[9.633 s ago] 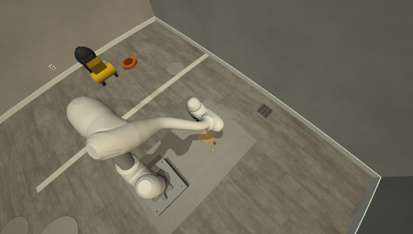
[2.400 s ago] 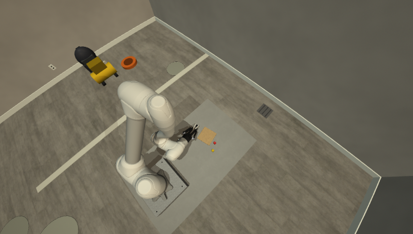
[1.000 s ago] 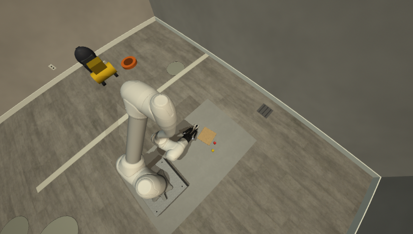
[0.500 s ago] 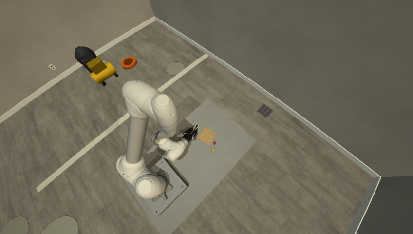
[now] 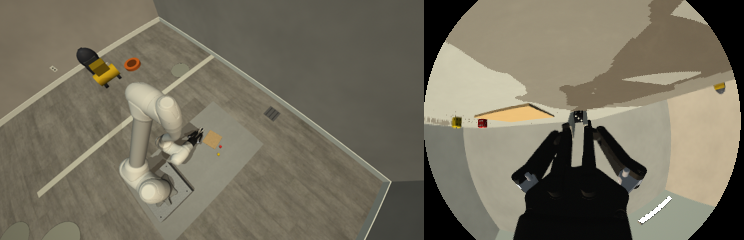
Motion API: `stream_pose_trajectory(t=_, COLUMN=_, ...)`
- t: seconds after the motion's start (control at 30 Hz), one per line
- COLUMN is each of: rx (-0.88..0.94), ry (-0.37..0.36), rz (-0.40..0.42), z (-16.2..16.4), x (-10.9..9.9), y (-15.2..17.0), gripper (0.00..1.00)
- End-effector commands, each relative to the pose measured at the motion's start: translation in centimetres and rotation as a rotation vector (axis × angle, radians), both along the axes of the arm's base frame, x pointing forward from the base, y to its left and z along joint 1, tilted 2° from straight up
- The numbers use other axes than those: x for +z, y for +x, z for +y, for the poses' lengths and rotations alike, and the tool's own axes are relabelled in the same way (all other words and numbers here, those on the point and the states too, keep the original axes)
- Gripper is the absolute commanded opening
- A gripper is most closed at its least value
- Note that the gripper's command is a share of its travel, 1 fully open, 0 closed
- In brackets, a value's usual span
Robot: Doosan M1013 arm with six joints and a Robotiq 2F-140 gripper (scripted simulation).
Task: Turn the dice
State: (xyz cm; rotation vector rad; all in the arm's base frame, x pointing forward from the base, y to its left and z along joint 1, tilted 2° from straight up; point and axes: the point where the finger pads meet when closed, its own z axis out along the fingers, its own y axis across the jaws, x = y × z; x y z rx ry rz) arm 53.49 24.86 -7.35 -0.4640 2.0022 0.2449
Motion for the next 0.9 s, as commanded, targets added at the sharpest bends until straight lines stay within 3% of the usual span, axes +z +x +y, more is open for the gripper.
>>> stream_pose_trajectory(t=0.0, rx=0.000, ry=0.000, rz=0.000, z=0.01, x=0.01, y=0.00, gripper=0.09)
stream_pose_trajectory(t=0.5, rx=0.000, ry=0.000, rz=0.000, z=0.01, x=0.01, y=0.00, gripper=0.09)
stream_pose_trajectory(t=0.87, rx=0.000, ry=0.000, rz=0.000, z=0.01, x=0.01, y=0.00, gripper=0.19)
